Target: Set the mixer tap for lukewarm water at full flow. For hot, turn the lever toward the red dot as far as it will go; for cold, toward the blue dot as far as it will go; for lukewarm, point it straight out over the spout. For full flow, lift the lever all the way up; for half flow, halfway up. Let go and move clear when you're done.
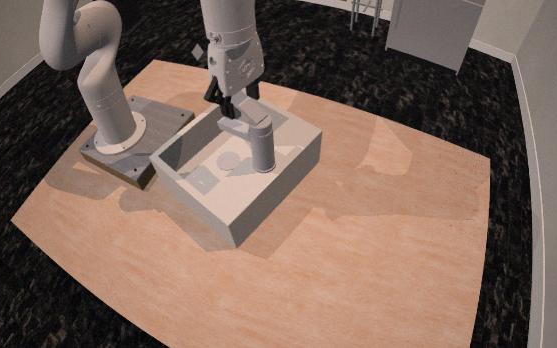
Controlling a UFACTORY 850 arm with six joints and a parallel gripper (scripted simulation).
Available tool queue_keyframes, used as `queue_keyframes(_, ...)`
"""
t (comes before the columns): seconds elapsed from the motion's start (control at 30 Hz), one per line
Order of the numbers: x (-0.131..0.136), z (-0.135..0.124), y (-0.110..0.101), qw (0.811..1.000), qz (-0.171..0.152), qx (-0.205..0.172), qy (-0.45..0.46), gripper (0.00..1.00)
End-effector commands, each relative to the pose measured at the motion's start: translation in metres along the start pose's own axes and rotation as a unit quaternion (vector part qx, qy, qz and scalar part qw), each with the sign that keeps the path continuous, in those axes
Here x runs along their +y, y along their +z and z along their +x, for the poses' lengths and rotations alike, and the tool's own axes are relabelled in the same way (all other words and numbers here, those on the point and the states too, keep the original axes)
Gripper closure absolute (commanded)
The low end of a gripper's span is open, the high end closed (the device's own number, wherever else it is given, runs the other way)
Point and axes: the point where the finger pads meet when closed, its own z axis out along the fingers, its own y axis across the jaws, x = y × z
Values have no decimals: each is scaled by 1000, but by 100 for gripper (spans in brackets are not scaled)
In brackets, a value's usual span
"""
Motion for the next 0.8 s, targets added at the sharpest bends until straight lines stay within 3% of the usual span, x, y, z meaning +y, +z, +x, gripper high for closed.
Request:
queue_keyframes(0.0,0,-1,-1,1000,0,-1,0,29)
queue_keyframes(0.47,0,-1,-3,1000,0,-1,0,29)
queue_keyframes(0.77,0,-1,-18,1000,0,-1,0,29)
